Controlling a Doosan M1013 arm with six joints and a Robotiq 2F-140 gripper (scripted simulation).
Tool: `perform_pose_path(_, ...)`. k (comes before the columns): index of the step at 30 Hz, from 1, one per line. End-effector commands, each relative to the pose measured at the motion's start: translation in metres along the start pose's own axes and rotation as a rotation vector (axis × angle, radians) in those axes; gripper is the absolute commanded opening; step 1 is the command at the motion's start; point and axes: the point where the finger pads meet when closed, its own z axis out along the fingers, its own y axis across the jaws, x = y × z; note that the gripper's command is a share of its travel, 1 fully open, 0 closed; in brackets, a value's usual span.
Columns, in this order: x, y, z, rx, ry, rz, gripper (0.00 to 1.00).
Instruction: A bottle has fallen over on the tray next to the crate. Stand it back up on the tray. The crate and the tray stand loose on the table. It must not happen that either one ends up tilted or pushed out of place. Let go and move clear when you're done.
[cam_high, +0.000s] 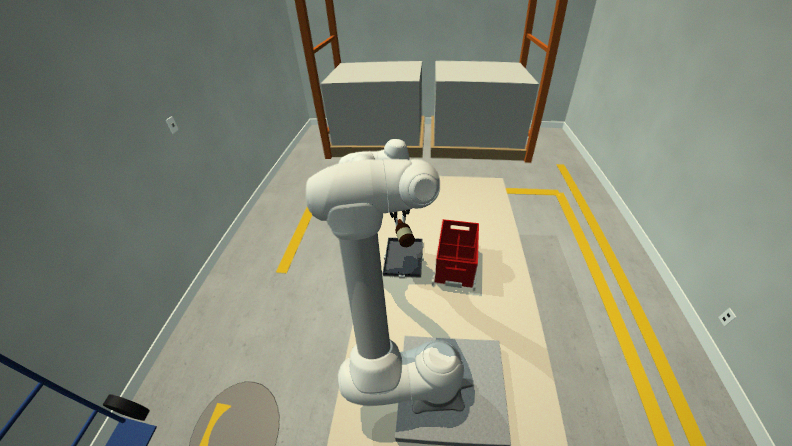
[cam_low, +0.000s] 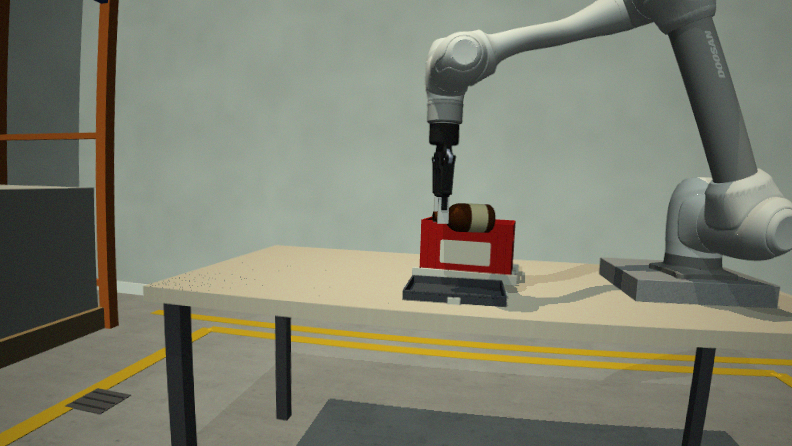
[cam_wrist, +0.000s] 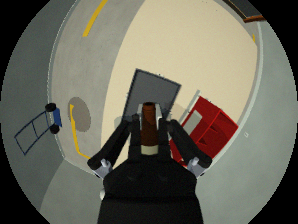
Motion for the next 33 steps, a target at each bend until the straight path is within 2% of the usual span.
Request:
perform_pose_path(1, 0.0, 0.0, -0.0002, 0.0, 0.0, 0.0, 0.1)
perform_pose_path(33, 0.0, 0.0, -0.0002, 0.0, 0.0, 0.043, 0.1)
